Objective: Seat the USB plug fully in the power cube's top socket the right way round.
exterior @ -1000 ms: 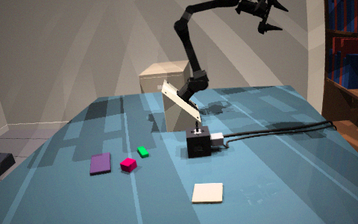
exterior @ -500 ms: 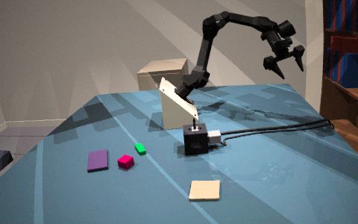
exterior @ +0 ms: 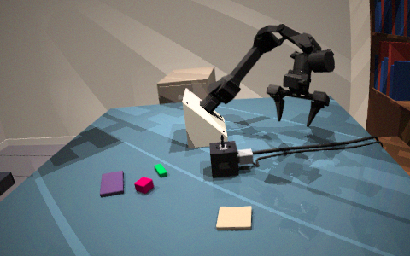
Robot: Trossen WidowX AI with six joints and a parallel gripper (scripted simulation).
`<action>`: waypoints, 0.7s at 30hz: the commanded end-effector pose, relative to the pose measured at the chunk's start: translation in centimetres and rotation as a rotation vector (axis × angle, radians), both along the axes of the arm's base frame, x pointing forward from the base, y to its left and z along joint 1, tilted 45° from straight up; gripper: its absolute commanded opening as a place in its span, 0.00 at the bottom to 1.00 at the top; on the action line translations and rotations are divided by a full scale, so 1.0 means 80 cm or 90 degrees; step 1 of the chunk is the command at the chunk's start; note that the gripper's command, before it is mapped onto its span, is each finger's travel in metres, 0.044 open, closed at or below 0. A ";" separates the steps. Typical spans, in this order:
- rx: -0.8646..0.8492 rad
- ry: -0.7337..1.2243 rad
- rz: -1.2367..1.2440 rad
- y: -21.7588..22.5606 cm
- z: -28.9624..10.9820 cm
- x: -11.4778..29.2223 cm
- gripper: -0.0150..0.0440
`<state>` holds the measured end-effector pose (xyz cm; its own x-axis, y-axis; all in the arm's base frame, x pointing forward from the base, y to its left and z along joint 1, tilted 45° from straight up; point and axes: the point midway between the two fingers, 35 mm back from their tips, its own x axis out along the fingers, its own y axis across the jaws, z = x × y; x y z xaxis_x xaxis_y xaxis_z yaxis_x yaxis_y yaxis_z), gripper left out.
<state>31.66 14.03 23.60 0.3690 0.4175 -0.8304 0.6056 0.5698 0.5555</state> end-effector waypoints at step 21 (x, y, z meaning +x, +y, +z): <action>0.291 0.491 -0.291 -0.198 -0.187 0.004 1.00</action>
